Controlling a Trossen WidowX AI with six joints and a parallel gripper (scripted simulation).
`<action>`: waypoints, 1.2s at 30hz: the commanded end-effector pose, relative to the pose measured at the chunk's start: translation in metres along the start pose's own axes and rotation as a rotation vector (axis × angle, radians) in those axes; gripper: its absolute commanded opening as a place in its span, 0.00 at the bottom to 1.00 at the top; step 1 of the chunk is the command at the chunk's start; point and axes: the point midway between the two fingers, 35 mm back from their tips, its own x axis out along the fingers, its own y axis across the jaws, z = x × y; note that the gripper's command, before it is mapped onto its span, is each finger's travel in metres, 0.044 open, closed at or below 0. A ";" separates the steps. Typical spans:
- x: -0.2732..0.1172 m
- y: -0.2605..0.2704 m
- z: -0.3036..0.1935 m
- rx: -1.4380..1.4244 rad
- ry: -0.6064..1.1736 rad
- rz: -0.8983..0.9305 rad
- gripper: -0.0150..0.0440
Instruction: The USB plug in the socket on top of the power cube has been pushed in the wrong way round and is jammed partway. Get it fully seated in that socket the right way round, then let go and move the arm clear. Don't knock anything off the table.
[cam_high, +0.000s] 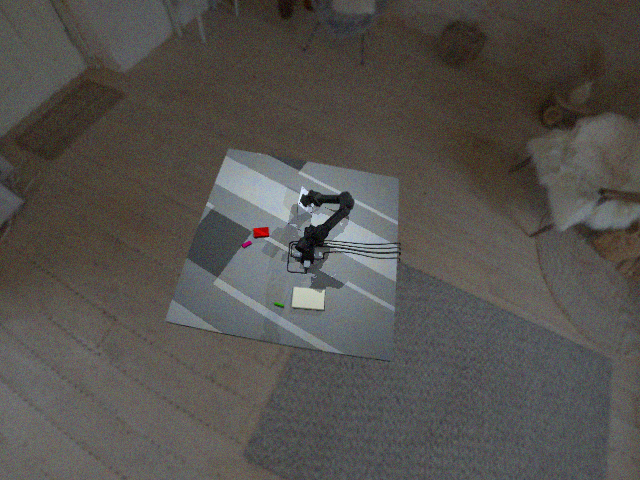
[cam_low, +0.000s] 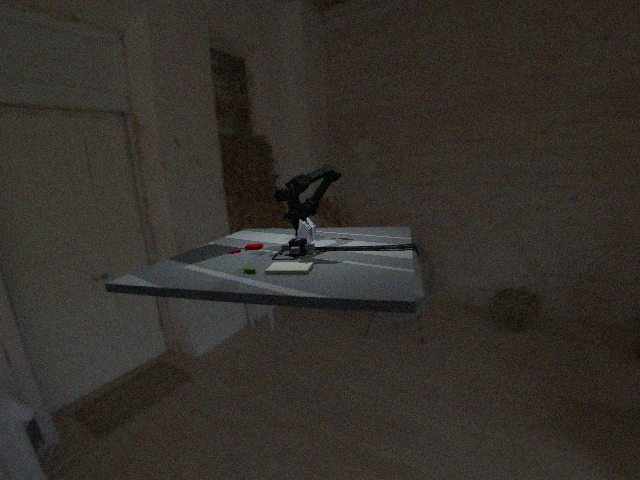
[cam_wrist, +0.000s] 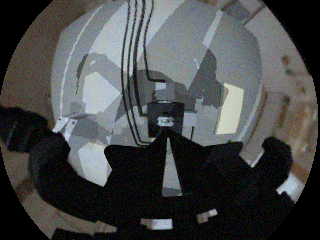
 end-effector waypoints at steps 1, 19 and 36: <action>0.001 -0.001 0.001 -0.008 -0.008 -0.003 0.25; 0.003 -0.001 0.002 -0.014 -0.019 -0.003 0.25; 0.005 -0.001 0.003 -0.019 -0.031 -0.003 0.25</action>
